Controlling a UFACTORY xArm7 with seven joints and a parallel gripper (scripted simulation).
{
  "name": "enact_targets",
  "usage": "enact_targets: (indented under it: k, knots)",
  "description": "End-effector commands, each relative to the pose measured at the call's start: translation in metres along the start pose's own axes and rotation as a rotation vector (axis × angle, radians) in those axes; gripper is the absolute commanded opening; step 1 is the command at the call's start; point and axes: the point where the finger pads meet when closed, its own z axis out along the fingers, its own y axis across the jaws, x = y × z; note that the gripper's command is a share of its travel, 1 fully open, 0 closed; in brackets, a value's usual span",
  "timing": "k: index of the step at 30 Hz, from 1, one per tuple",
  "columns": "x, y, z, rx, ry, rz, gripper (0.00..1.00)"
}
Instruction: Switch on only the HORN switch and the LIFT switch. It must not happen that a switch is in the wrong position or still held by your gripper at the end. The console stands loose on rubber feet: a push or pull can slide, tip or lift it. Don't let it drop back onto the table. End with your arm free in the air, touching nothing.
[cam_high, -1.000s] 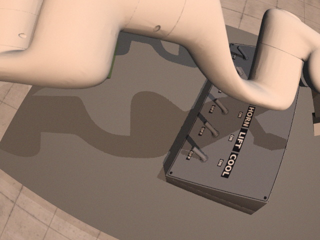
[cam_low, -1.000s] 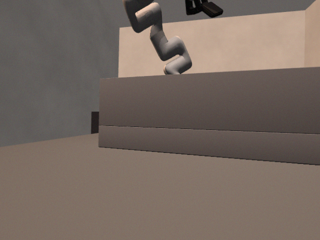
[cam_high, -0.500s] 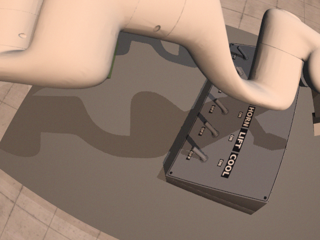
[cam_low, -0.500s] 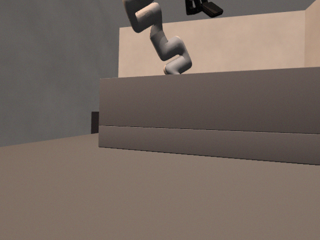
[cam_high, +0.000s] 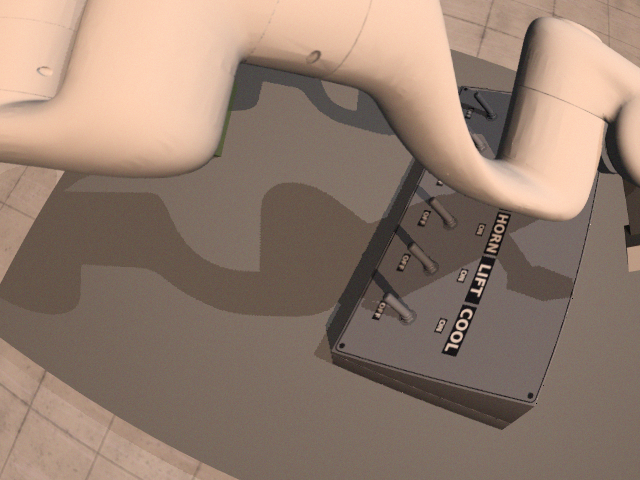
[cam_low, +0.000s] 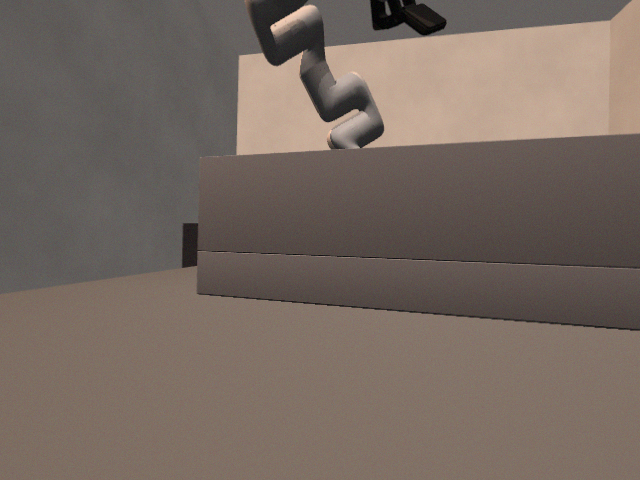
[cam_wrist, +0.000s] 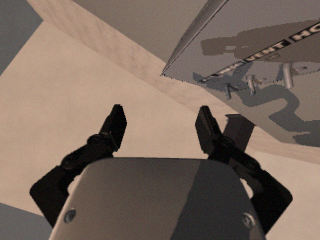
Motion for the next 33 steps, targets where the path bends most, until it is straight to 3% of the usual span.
enact_targets:
  k: [1,12,33]
  knots:
    - [-0.002,-0.002,-0.003,0.004,0.000,-0.003,1.00]
    - [-0.014,-0.005,-0.016,0.004,0.000,-0.003,1.00]
    - [-0.060,-0.013,-0.065,0.004,0.000,-0.003,1.00]
